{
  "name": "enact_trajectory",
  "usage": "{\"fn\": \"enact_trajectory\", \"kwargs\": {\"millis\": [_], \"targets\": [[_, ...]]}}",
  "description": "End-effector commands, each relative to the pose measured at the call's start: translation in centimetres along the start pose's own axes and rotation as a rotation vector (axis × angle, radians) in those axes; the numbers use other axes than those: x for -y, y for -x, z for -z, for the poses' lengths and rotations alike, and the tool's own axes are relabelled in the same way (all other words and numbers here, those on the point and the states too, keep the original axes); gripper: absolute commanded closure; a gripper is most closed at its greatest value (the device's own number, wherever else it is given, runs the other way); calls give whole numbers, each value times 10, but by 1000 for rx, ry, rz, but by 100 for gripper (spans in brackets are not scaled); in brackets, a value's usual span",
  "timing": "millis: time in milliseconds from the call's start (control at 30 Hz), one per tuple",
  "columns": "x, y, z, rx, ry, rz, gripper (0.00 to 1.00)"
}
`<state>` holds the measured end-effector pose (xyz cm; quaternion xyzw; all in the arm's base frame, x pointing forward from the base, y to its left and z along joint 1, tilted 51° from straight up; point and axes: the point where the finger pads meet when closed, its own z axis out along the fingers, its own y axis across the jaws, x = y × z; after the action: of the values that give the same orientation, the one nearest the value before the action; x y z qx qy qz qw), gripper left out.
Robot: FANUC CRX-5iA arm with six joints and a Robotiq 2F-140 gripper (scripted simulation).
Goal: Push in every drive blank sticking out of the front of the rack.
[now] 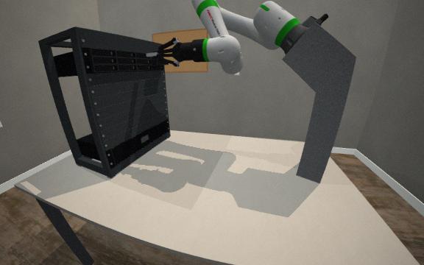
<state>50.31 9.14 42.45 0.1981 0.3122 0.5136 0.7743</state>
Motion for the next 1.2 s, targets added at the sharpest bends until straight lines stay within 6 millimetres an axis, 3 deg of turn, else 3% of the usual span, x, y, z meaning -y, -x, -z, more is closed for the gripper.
{"fn": "enact_trajectory", "kwargs": {"millis": [0, 1167], "targets": [[-1, 0, -3, 0, 1, 0, 90], [-1, 0, -16, 0, 1, 0, 90]]}}
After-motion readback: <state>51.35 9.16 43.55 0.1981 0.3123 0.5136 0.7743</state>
